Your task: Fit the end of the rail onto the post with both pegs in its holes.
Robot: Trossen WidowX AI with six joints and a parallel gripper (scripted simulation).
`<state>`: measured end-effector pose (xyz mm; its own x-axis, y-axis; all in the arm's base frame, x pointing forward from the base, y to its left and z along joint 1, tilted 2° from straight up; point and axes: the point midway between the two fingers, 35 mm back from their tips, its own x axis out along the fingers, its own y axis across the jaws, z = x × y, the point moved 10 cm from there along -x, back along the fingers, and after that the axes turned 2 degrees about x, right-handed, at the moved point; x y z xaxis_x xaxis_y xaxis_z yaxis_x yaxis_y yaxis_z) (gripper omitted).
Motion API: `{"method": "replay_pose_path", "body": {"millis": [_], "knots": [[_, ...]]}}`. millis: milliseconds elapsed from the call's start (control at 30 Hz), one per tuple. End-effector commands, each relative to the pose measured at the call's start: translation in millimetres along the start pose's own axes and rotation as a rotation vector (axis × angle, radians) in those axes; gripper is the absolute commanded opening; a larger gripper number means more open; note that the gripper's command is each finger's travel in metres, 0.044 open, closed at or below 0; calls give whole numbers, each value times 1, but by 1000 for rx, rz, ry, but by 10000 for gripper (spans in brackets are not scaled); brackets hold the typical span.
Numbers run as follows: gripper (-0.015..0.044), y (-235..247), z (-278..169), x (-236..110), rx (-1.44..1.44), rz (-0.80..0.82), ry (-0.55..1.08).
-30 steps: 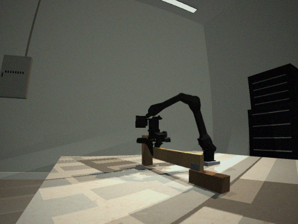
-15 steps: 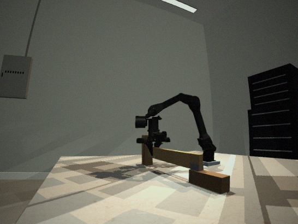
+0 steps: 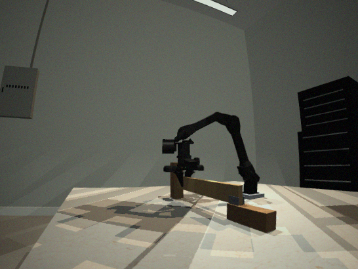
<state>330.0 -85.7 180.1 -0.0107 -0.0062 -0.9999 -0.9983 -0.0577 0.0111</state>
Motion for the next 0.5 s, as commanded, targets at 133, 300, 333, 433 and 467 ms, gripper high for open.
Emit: {"method": "replay_pose_path", "body": {"millis": [133,300,333,433,467], "knots": [[0,-1,-3,-3,-3,-9,4],[0,-1,-5,-3,-3,-9,4],[0,-2,-5,-3,-3,-9,4],[0,-2,-6,-3,-3,-9,4],[0,-2,-6,-3,-3,-9,4]]}}
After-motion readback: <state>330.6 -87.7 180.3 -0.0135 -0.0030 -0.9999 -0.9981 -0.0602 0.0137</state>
